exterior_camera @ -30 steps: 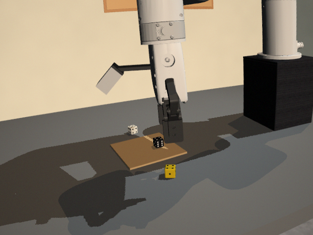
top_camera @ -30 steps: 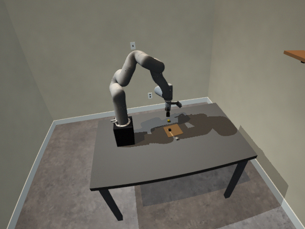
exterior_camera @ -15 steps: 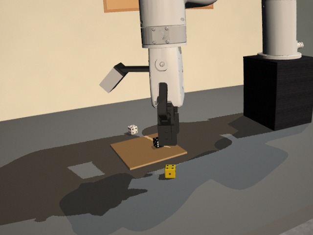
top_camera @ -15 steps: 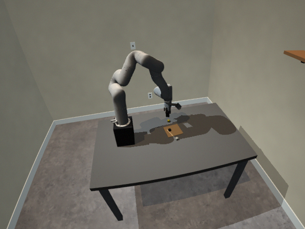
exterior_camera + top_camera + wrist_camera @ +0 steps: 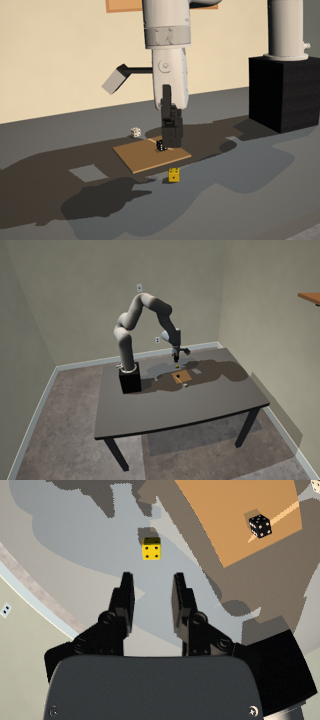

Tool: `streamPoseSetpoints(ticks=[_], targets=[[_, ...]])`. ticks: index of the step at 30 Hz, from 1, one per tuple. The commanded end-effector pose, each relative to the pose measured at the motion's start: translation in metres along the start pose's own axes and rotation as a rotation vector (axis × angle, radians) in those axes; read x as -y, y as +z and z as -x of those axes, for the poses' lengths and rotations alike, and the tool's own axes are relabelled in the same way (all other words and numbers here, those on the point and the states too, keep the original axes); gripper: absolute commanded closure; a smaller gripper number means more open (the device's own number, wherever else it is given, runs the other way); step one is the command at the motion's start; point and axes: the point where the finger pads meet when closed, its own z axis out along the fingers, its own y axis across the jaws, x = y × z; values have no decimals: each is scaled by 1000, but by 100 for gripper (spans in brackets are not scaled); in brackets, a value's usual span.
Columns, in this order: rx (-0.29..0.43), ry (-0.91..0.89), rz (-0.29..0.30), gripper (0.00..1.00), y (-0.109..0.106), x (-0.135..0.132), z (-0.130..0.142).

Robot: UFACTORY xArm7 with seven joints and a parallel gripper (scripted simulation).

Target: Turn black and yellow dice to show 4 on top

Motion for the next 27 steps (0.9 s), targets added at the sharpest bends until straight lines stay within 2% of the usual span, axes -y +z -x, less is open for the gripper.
streamPoseSetpoints(ticks=[1,27], targets=[[-3,0,-3,64,-1,1,-1],[-3,0,-3,64,3,1,-1]])
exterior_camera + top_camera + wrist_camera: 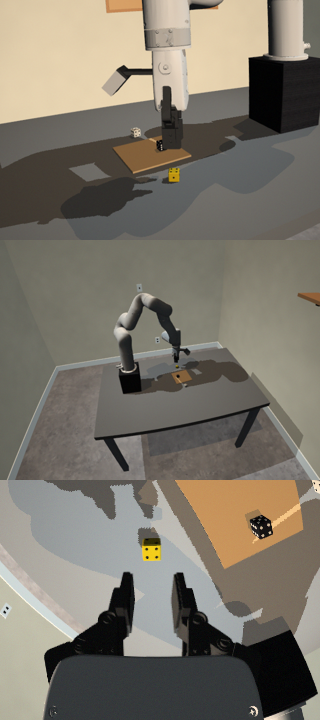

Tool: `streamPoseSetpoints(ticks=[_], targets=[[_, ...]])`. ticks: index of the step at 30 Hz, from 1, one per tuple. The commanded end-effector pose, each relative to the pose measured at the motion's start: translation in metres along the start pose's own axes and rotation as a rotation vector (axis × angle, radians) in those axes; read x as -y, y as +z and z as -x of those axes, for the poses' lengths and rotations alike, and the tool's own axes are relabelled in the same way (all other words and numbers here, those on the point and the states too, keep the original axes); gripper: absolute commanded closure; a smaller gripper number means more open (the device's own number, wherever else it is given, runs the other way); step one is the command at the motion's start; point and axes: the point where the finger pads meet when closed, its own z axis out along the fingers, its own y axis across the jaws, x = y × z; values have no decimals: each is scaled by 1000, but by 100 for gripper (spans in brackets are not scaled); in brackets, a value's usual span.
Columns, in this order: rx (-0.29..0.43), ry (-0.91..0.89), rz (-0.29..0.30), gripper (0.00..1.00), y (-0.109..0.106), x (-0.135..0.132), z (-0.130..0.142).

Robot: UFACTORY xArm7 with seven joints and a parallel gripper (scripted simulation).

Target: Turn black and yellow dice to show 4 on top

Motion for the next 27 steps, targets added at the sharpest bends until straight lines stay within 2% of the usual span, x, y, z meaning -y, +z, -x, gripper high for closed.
streamPoseSetpoints(ticks=[1,27], targets=[[-2,0,-3,64,2,1,-1],[-2,0,-3,64,34,1,-1]])
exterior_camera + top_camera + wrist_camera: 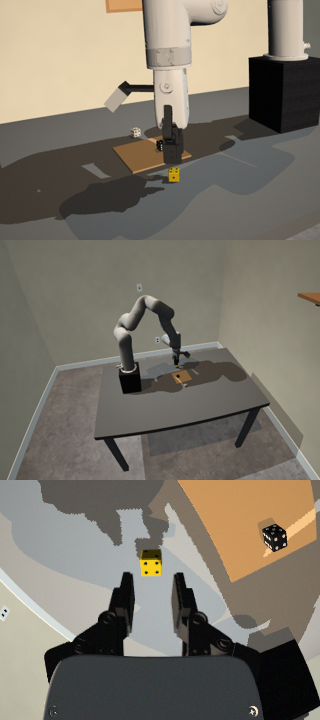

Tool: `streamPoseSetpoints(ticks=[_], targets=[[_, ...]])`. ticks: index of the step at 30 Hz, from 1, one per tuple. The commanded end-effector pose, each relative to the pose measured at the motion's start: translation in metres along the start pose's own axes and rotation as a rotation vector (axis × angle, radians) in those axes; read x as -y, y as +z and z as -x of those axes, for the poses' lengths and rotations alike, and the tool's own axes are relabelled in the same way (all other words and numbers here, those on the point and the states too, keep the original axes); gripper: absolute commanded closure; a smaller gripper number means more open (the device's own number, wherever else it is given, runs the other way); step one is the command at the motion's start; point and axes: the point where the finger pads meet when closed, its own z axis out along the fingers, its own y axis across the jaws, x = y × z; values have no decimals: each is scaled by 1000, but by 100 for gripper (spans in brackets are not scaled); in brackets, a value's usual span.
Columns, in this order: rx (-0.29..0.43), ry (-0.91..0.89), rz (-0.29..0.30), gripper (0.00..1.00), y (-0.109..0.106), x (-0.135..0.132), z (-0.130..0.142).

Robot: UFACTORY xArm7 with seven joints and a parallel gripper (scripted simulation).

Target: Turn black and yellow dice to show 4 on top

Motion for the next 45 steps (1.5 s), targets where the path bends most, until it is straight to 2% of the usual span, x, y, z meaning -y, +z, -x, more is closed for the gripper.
streamPoseSetpoints(ticks=[1,18,45], targets=[[-2,0,-3,64,5,1,-1],[-2,0,-3,64,18,1,-1],[-2,0,-3,64,19,1,-1]])
